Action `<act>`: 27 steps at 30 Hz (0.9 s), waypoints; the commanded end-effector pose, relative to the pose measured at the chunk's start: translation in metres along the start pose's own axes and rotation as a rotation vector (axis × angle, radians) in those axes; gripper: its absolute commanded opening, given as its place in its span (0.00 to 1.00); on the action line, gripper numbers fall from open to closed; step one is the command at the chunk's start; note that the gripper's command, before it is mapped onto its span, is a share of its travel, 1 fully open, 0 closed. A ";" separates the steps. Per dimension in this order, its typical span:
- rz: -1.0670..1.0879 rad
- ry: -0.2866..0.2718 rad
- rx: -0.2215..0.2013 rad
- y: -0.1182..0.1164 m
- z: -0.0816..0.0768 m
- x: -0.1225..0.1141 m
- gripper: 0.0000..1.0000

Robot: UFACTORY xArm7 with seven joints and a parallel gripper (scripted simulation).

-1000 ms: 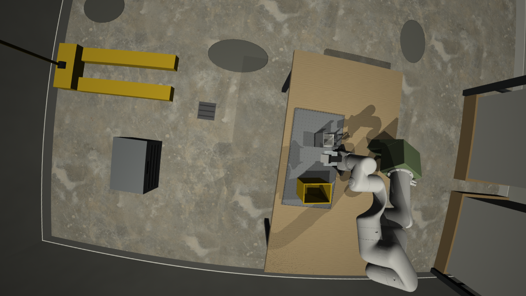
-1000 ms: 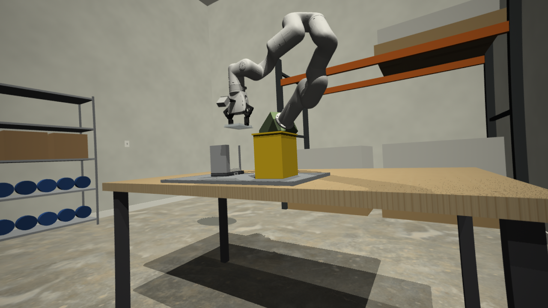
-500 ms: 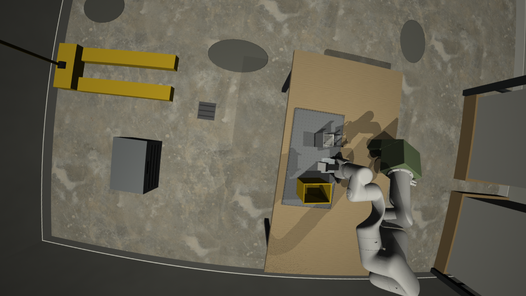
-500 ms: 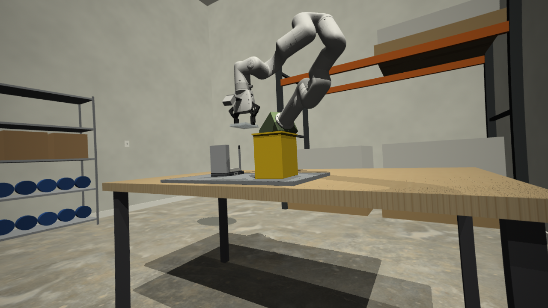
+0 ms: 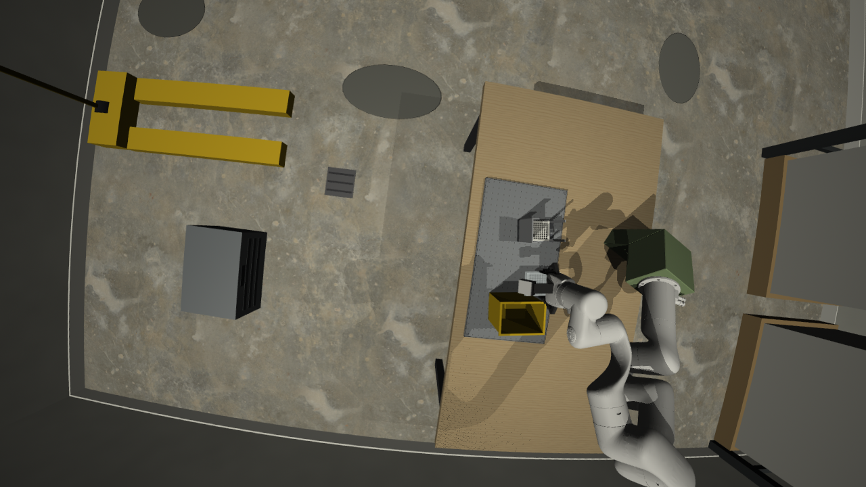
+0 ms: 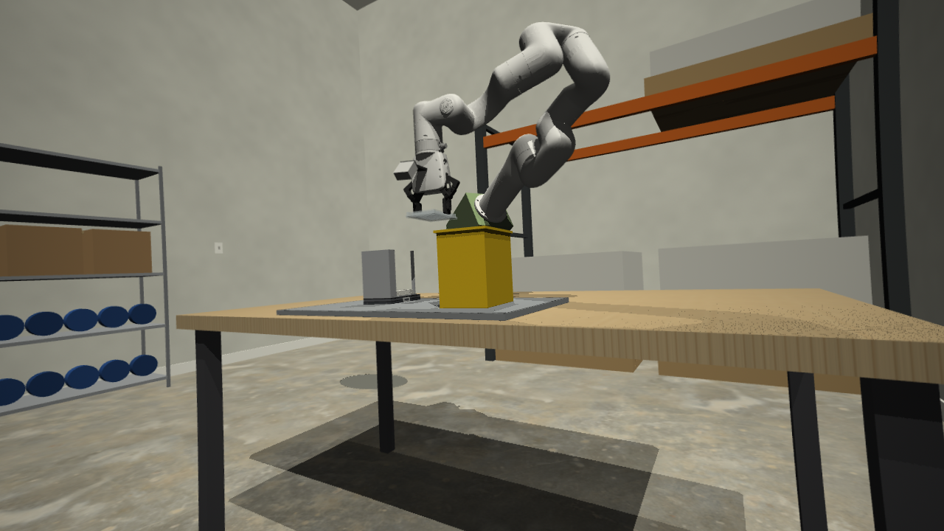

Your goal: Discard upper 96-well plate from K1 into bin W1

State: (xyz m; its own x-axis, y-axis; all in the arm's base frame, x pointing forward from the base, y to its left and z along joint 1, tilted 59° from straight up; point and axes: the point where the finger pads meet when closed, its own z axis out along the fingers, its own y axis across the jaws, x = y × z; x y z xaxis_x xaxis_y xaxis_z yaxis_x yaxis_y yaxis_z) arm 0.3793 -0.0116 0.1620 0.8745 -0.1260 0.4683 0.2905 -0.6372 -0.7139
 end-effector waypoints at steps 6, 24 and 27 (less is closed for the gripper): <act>0.001 0.003 -0.003 -0.024 0.000 0.008 0.00; 0.001 0.003 -0.003 -0.075 0.002 0.024 0.00; 0.001 0.003 -0.003 -0.085 0.003 0.027 0.00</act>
State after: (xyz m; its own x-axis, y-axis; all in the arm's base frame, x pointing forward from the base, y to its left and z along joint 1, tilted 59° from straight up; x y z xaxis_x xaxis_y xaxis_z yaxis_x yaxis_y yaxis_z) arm 0.3788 0.0357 0.2234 0.8748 -0.1269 0.4675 0.2893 -0.6373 -0.7142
